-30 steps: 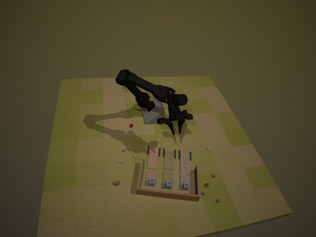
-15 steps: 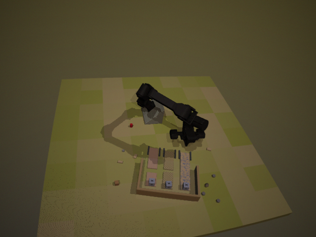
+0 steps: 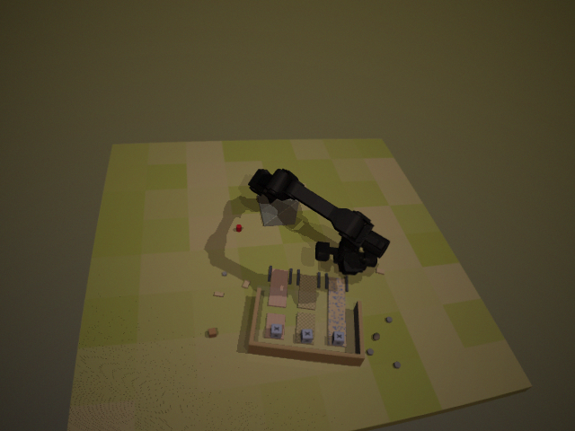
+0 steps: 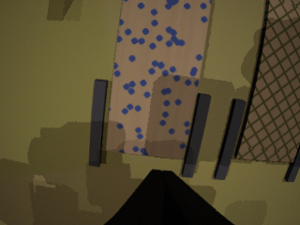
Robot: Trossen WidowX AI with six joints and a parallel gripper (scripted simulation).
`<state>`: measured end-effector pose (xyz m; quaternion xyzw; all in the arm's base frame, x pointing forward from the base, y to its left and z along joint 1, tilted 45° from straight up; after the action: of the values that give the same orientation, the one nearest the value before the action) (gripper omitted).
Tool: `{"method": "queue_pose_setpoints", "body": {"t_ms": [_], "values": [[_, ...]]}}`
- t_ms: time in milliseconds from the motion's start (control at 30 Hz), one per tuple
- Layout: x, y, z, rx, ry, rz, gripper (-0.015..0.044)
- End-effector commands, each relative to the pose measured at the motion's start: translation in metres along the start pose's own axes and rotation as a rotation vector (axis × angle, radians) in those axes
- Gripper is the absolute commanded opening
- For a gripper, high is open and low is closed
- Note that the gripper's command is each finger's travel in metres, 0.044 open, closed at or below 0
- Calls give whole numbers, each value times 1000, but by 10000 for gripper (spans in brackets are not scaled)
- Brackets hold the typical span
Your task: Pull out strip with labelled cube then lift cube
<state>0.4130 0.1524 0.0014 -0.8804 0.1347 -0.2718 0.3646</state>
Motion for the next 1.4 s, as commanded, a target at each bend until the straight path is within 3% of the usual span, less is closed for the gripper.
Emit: {"method": "queue_pose_setpoints", "body": {"t_ms": [0,1367], "values": [[1,4,2,0,13,9,0],[3,69,4,-2,14,6,0]]}}
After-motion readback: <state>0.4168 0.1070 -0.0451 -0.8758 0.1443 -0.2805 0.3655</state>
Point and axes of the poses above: the point midway between the two fingers, 35 mm back from their tips, its own y axis out along the fingers, its own z axis across the jaws, x = y × z, the point moved 8 cm from there along -y, back along the fingers, and after that the axes turned 15 degrees about y, right-handed, at the moved point
